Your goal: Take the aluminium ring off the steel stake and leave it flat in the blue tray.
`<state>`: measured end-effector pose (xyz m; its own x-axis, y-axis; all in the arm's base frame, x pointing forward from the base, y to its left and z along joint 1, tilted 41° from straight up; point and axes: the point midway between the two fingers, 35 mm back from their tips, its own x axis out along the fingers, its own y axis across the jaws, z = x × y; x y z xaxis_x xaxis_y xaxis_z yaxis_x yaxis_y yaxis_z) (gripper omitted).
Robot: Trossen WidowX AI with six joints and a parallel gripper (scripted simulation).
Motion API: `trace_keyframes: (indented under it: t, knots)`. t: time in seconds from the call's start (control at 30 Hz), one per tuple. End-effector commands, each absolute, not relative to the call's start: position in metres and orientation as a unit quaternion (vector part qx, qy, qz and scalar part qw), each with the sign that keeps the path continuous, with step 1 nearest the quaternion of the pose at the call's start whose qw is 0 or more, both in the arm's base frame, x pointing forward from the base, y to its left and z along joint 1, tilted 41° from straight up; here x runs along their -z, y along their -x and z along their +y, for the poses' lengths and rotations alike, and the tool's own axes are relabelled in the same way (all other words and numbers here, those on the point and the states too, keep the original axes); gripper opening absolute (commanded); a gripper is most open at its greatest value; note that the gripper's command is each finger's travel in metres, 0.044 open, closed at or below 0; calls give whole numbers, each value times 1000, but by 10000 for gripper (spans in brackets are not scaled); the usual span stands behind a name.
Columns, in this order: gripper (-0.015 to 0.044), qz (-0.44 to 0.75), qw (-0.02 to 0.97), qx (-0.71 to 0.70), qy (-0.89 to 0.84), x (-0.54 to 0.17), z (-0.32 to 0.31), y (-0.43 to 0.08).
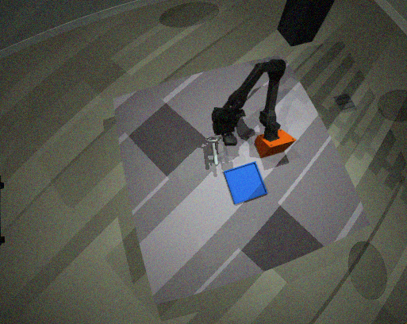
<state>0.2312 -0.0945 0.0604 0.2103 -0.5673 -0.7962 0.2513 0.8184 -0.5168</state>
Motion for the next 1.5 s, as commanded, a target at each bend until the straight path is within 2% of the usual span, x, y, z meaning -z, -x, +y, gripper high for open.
trace_keyframes:
  t: [0.0,1.47]
  knots:
    - [0,565,769,266,137,-65,-96,-232]
    - [0,566,769,265,136,-109,-58,-237]
